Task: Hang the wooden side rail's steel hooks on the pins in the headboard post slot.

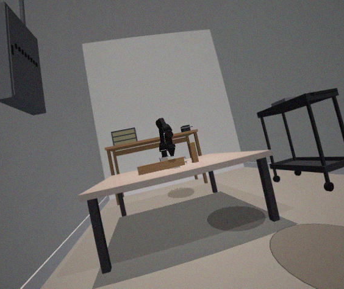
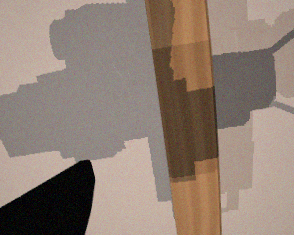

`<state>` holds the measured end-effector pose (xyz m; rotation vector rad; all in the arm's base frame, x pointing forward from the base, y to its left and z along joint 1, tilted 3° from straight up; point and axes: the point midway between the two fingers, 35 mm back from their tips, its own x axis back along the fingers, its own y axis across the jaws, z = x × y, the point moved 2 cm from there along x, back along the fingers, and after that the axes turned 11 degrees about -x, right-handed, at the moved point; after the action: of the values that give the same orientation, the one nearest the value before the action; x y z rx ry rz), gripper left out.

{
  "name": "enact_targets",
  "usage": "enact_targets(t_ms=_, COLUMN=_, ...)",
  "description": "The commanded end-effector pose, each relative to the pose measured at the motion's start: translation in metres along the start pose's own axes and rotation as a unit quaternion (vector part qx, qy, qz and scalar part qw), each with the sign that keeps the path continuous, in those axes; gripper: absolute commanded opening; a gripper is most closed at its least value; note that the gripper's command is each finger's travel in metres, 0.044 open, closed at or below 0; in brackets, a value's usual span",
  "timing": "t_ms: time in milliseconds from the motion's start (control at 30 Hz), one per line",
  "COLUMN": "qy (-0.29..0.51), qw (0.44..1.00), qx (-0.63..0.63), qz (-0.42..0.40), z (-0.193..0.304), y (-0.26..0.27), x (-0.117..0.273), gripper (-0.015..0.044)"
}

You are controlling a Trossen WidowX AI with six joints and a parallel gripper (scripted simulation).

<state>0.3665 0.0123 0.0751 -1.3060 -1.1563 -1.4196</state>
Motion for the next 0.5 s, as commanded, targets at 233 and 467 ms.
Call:
enact_targets(t_ms=233, qy=-0.003, qw=1.000, qx=-0.002, qz=0.003, z=-0.001, y=-0.001, x=-0.017, gripper=0.0440)
enact_targets(t_ms=467, qy=-0.003, qw=1.000, qx=-0.002, qz=0.003, z=-0.001, y=0.000, x=-0.029, gripper=0.0440)
